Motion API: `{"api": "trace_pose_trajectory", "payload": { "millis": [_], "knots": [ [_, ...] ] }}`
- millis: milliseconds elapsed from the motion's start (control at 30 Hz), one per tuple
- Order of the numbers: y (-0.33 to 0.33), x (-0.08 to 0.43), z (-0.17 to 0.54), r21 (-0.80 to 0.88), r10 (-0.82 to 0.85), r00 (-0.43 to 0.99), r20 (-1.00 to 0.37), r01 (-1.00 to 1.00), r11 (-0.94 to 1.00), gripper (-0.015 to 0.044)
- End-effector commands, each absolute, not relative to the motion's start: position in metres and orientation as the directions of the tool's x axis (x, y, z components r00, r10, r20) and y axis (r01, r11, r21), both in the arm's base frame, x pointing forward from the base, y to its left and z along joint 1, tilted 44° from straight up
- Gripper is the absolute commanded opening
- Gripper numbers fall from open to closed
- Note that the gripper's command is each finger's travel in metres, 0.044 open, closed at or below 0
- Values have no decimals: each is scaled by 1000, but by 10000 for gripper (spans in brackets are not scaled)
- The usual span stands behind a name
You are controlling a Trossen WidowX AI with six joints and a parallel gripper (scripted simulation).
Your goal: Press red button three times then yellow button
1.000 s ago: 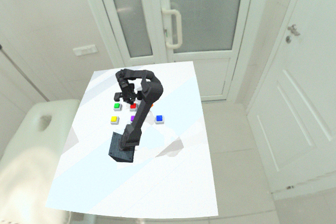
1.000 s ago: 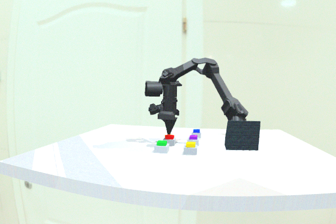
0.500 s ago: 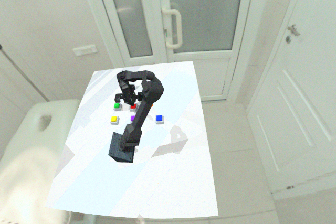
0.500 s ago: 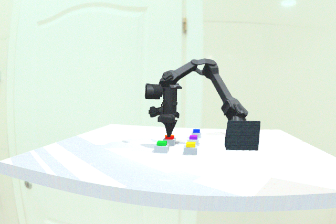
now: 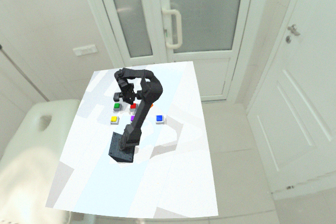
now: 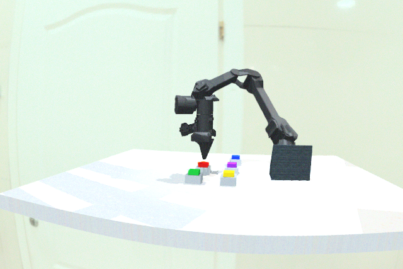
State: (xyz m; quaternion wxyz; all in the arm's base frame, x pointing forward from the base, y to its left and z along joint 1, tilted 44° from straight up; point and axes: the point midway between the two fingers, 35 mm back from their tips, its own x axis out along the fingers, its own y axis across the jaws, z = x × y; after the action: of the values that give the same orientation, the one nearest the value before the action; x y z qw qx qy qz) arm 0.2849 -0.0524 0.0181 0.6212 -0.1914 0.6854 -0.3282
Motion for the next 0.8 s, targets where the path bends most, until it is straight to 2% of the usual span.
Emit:
{"api": "trace_pose_trajectory", "payload": {
  "millis": [0, 767],
  "knots": [
    [-44, 289, 27, -683, -667, -146, -730, 155, 714, 20],
    [-66, 284, 4, -684, -668, -146, -730, 155, 713, 20]
  ]
}}
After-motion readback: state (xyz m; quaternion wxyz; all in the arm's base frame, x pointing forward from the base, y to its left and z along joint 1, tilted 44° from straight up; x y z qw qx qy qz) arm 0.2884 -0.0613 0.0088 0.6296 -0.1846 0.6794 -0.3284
